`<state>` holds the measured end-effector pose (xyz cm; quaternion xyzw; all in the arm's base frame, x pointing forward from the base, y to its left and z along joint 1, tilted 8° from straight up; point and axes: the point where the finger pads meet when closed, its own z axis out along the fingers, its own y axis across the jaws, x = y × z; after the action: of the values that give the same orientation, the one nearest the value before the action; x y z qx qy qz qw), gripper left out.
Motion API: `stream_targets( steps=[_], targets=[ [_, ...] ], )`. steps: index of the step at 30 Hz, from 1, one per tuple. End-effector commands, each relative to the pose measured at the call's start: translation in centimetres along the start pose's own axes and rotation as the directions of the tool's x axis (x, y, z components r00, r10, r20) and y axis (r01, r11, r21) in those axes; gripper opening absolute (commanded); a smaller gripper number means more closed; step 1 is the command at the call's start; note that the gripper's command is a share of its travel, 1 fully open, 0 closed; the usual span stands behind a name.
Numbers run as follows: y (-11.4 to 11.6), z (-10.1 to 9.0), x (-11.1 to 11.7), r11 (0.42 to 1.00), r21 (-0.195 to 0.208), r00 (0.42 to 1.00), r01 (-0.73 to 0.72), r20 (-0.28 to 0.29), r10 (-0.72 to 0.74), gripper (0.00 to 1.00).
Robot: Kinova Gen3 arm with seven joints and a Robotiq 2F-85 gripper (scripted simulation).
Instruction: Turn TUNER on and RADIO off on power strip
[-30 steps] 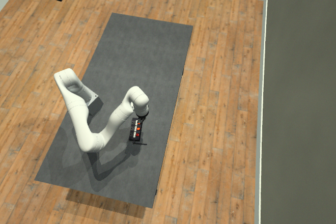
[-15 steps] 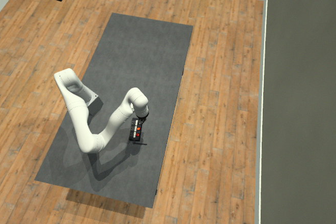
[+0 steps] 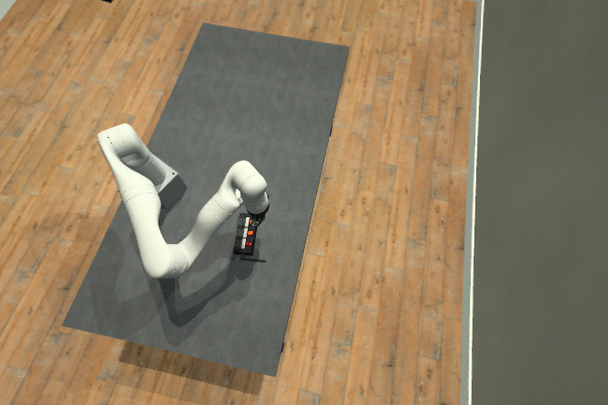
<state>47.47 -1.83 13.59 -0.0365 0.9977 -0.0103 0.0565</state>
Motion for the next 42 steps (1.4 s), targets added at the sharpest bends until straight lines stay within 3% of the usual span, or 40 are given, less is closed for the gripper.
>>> stream_targets(
  steps=[1,42],
  targets=[
    [0.0,0.3,-0.1,1.0,-0.005,1.0,0.01,0.006,-0.01,0.0],
    [-0.6,3.0,-0.4,0.999,0.003,0.997,0.047,0.054,-0.047,0.0]
  ],
)
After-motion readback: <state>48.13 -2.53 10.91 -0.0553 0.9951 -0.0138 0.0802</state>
